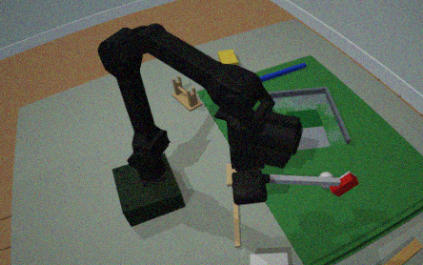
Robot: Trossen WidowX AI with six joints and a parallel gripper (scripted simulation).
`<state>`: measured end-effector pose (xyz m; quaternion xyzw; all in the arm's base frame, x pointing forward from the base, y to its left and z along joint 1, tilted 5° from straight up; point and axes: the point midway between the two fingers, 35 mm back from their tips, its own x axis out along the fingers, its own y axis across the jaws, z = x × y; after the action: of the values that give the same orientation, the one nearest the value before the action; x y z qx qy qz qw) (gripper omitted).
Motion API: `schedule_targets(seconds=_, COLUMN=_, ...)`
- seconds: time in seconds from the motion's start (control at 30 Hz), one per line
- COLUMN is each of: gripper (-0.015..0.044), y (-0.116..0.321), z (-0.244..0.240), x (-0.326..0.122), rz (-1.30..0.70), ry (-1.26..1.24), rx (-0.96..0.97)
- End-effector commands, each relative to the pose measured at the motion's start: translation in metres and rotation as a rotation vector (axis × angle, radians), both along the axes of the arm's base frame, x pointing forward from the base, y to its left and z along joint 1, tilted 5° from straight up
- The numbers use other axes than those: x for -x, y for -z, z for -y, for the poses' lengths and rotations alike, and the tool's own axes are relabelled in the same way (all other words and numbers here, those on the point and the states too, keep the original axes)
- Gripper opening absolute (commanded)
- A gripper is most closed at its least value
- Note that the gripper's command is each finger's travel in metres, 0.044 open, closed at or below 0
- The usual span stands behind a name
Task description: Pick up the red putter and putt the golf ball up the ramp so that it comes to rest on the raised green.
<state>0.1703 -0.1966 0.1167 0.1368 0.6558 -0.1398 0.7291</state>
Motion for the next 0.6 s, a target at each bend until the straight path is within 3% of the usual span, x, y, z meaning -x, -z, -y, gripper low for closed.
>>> schedule_targets(seconds=0.0, gripper=0.0000, y=0.017, z=0.000, x=-0.001, rz=-0.002, ry=0.005, rx=-0.001)
schedule_targets(seconds=0.57, gripper=0.0000, y=0.038, z=0.000, x=-0.003, rz=-0.002, ry=0.005, rx=-0.001)
